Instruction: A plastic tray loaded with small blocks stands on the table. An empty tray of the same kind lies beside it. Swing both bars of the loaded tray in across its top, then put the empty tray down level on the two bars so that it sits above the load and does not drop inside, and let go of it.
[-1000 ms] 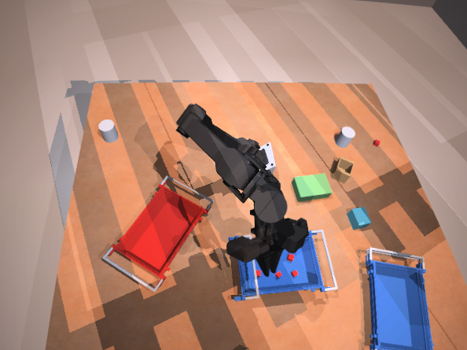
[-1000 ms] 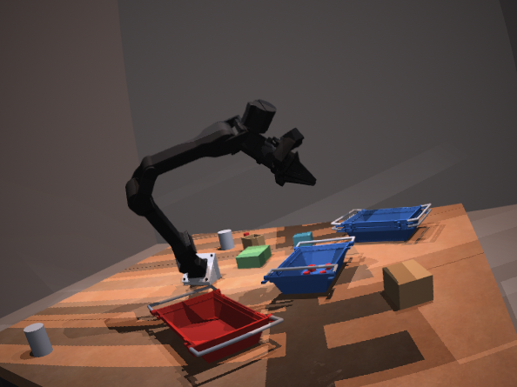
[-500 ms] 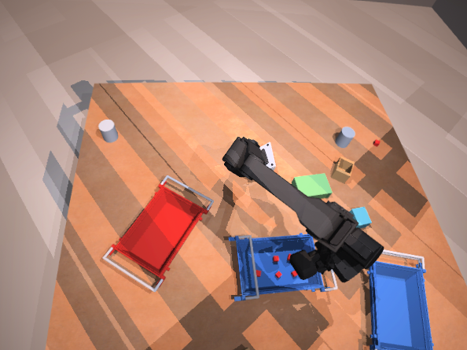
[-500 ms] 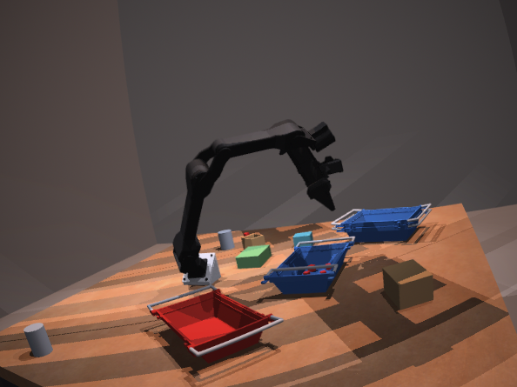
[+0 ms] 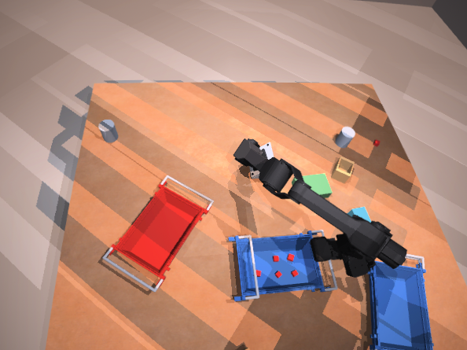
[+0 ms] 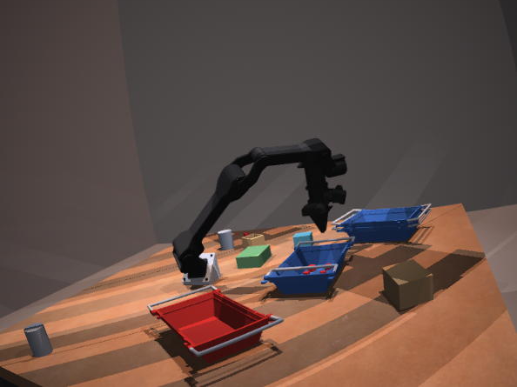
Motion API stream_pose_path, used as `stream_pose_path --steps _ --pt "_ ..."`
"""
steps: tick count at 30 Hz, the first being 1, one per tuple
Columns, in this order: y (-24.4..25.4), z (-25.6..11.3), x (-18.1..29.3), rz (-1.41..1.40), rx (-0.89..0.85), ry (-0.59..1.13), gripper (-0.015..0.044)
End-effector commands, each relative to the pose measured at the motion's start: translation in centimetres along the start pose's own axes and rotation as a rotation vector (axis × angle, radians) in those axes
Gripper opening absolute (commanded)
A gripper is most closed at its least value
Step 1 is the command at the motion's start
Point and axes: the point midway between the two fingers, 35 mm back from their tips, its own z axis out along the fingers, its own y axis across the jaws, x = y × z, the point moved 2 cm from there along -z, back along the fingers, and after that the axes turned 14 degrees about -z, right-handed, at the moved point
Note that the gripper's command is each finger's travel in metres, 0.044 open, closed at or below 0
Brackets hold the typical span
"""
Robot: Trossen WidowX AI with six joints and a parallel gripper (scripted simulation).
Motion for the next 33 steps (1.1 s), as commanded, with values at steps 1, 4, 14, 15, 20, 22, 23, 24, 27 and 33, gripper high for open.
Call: stream_pose_path --steps 1,4,14,15,20,22,23,24,27,33 --pt "-0.3 -0.6 -0.3 0.024 -0.014 -0.011 0.0081" --pt "-0.3 -0.3 -0.3 0.024 -0.014 -0.011 0.0081" --pt "-0.2 2.5 -0.5 0.024 -0.014 -0.011 0.0081" --pt "-0.2 2.8 -0.5 0.025 -0.014 -0.011 0.0081" --pt "-0.2 4.3 -0.5 0.025 -0.013 -0.011 0.0081" --pt "-0.3 4.9 -0.4 0.025 -0.012 -0.011 0.0081" --pt "-0.3 5.2 -0.4 0.025 -0.012 -0.011 0.0081" --pt "-0.3 5.3 -0.4 0.025 -0.012 -0.011 0.0081" --pt "-0.3 5.4 -0.4 0.025 -0.012 -0.011 0.0081" --pt "-1.5 3.0 0.0 0.024 -0.012 -0.011 0.0081"
